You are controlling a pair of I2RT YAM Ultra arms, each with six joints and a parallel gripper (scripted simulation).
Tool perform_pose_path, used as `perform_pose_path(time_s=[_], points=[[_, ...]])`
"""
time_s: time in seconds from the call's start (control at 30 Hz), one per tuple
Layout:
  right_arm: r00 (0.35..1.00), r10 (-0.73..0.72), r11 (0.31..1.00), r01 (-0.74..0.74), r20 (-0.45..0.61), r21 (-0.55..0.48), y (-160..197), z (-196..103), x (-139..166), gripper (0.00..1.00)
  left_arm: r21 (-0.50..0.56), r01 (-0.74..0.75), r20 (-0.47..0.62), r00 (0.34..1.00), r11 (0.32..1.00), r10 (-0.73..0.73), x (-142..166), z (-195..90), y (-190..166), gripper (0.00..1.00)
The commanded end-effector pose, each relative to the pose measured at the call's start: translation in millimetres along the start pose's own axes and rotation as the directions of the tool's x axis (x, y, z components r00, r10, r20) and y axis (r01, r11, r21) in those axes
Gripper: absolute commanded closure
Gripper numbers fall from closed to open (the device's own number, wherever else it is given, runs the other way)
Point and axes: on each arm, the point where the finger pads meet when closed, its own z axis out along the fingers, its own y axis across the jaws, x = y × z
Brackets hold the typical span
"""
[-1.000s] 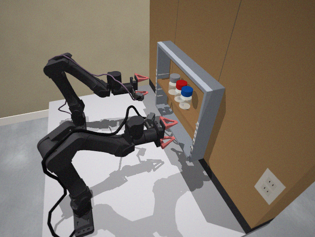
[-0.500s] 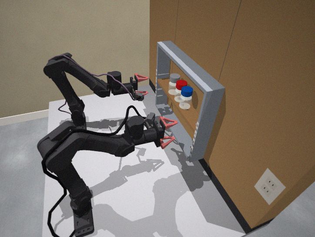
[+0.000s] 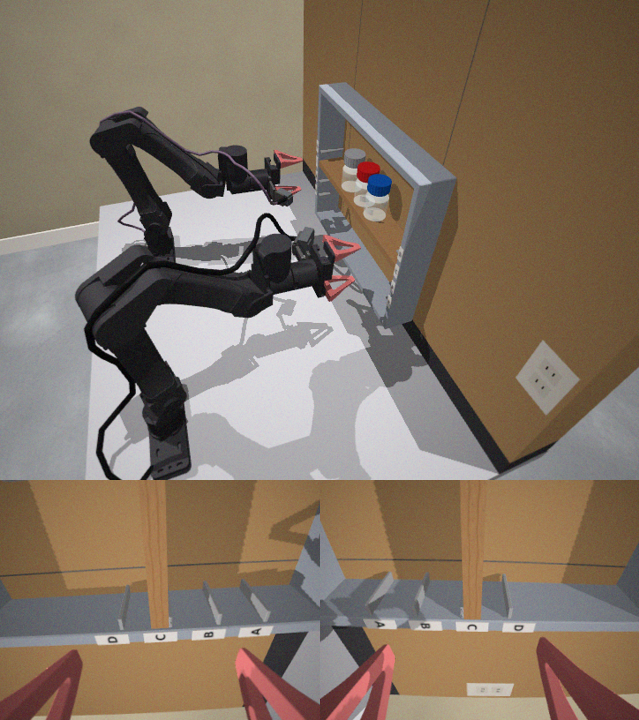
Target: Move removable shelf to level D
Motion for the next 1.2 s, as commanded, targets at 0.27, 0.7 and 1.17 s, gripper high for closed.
perform_pose_path(time_s=[0.27, 0.7, 1.17], points=[[0.999, 0.033, 0.998, -0.033, 0.001, 0.058, -19.6, 7.3, -9.3, 0.00, -0.045, 0.013, 0.001, 1.000, 0.999, -0.013, -9.9, 7.2, 15.3, 0.00], [0.999, 0.033, 0.998, -0.033, 0.001, 0.058, -16.3, 10.4, -15.2, 0.00, -0.045, 0.013, 0.001, 1.000, 0.999, -0.013, -15.9, 10.3, 11.8, 0.00], [0.999, 0.033, 0.998, -0.033, 0.001, 0.058, -12.6, 13.9, -21.6, 0.00, -0.045, 0.013, 0.001, 1.000, 0.999, -0.013, -22.5, 13.7, 8.0, 0.00]])
